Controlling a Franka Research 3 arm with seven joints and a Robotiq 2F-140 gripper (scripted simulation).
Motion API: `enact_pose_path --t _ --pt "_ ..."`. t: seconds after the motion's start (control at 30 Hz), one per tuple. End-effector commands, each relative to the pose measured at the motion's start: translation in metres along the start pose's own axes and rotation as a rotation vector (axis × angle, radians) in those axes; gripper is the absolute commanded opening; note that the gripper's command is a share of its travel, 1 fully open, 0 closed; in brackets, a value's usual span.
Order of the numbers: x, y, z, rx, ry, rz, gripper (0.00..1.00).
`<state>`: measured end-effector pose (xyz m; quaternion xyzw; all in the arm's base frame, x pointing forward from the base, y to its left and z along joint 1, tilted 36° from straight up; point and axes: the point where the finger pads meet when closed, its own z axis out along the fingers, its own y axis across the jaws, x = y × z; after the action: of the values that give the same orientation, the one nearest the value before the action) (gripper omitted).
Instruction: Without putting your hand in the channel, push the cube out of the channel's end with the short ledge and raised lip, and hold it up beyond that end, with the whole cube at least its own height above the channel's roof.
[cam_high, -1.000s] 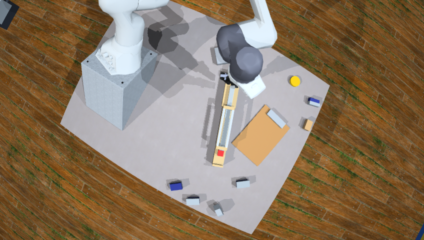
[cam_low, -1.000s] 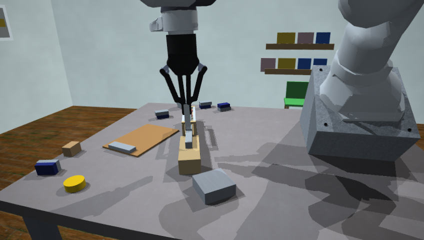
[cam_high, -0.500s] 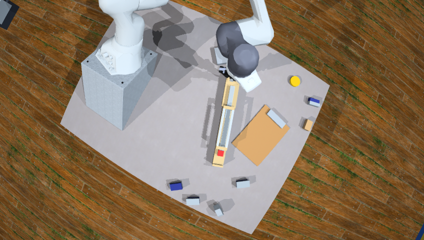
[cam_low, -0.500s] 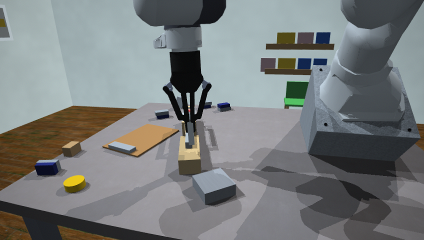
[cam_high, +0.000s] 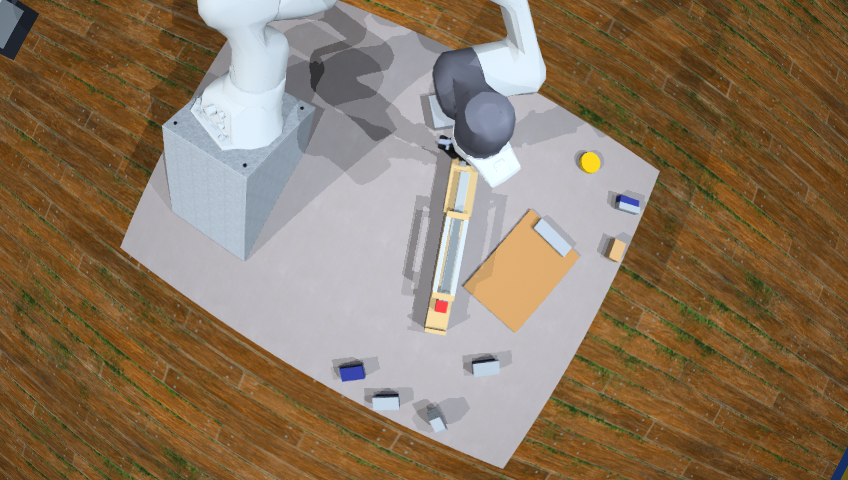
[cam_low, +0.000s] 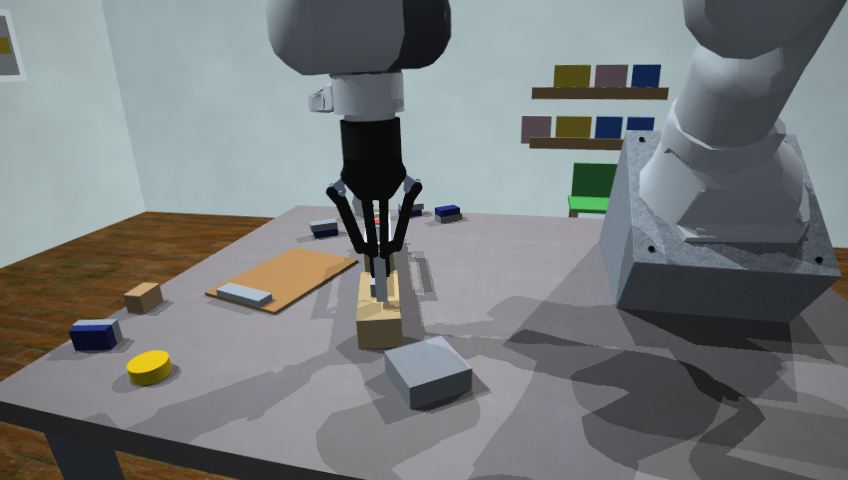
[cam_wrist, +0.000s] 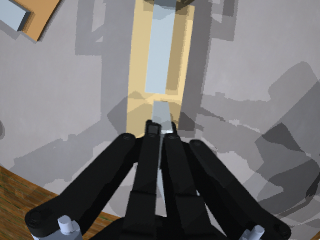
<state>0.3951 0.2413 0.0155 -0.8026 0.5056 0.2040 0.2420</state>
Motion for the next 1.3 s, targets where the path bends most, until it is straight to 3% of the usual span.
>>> enact_pose_path --t 0.0,1.27 --pt "0.003 -0.004 0.005 0.009 0.012 -0.013 0.0" --pt "0.033 -0.004 0.007 0.009 0.012 -0.013 0.0"
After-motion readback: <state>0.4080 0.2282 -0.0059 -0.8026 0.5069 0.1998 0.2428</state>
